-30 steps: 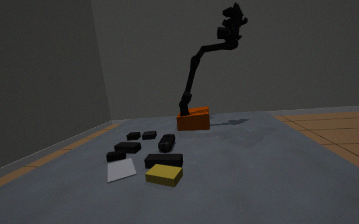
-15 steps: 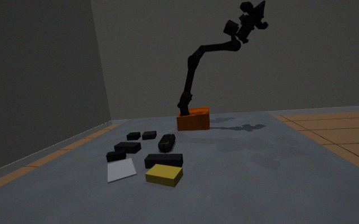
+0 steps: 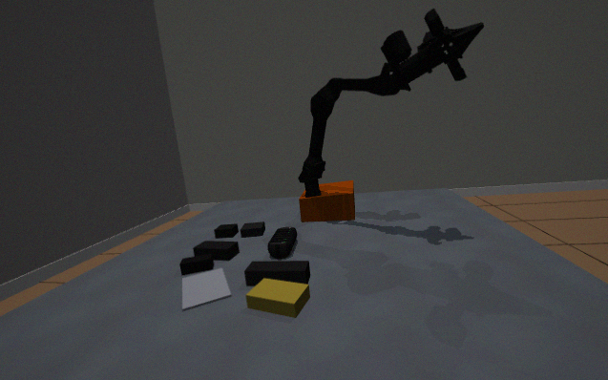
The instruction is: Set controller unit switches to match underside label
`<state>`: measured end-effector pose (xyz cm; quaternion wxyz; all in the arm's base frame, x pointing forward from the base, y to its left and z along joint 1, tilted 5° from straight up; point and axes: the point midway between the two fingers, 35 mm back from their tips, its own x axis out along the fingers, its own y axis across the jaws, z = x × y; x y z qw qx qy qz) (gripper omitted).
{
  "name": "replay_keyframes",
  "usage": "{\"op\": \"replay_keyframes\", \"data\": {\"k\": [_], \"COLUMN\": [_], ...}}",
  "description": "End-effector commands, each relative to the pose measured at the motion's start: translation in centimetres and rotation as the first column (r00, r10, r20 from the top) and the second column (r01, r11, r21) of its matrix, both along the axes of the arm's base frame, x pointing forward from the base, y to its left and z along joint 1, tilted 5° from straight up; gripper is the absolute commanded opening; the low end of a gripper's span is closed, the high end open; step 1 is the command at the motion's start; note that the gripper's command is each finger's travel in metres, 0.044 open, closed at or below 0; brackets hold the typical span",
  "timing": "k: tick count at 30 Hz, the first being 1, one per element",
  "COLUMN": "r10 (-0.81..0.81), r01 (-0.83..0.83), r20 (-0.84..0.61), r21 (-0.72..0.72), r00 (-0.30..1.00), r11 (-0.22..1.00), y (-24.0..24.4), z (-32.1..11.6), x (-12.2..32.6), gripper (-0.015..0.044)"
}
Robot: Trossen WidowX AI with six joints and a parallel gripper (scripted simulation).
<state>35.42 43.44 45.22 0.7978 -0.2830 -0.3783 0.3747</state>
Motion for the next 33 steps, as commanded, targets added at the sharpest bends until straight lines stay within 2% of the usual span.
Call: {"op": "replay_keyframes", "data": {"k": [1,9,18,26,33], "r10": [-0.093,-0.293,-0.51,-0.636,-0.651], "r01": [0.08,0.205,0.293,0.335,0.332], "r20": [-0.106,-0.331,-0.555,-0.686,-0.759], "r21": [-0.116,-0.276,-0.435,-0.543,-0.616], "r00": [0.99,0.897,0.658,0.352,-0.005], "r11": [0.99,0.939,0.851,0.77,0.715], "y": [-2.8,-10.4,-21.9,-33.6,-43.8], "z": [-4.6,-11.9,-20.4,-27.4,-33.4], "x": [5.2,13.2,18.6,19.6,16.8], "gripper": [0.0,0.0,0.0,0.0,0.0]}}
